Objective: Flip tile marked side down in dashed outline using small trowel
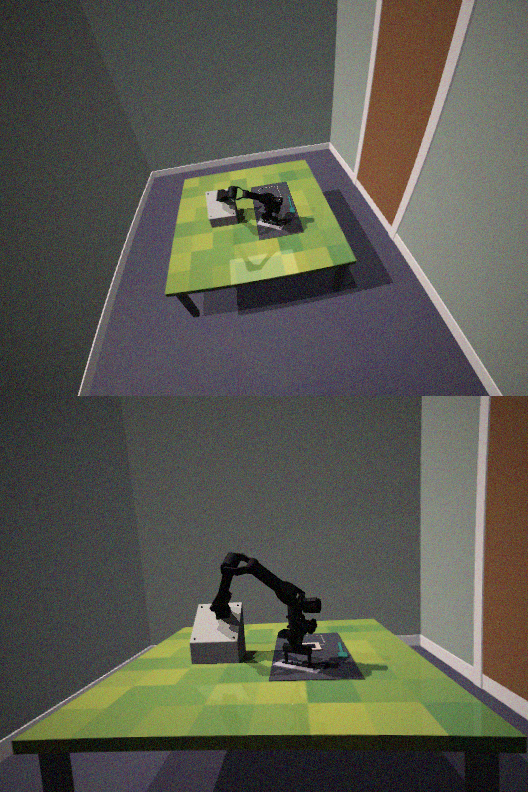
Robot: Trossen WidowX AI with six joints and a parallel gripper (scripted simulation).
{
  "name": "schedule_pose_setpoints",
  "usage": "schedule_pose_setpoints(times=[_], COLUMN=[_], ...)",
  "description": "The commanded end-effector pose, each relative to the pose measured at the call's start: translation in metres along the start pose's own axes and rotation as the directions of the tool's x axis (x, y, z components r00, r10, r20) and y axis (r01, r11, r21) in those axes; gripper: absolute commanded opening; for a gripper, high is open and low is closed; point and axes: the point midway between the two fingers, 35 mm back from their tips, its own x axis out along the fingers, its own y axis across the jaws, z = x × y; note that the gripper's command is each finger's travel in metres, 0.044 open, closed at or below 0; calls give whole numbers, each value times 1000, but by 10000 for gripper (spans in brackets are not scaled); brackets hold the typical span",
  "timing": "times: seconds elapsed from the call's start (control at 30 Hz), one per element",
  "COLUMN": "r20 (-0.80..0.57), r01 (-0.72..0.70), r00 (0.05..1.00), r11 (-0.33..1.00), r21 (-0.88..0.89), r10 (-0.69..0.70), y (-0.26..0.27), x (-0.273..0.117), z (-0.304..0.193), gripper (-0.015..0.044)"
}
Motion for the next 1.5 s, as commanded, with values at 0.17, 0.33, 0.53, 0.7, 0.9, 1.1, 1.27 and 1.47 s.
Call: schedule_pose_setpoints(times=[0.17,0.33,0.53,0.7,0.9,1.1,1.27,1.47], r20=[-6,-6,-6,-6,-6,-6,-6,-6], r01=[0,-1,-2,-3,-3,-3,-3,-3], r00=[1000,1000,1000,1000,1000,1000,1000,1000], r11=[966,918,835,775,775,775,775,775], r21=[-258,-396,-551,-633,-633,-633,-633,-633], r10=[-2,-2,-2,-2,-2,-2,-2,-2], y=[1,1,1,1,1,1,1,1], x=[2,2,2,2,2,2,2,2], z=[-2,-2,-2,-2,-2,-2,-2,-2], gripper=[130,130,130,130,156,270,270,270])
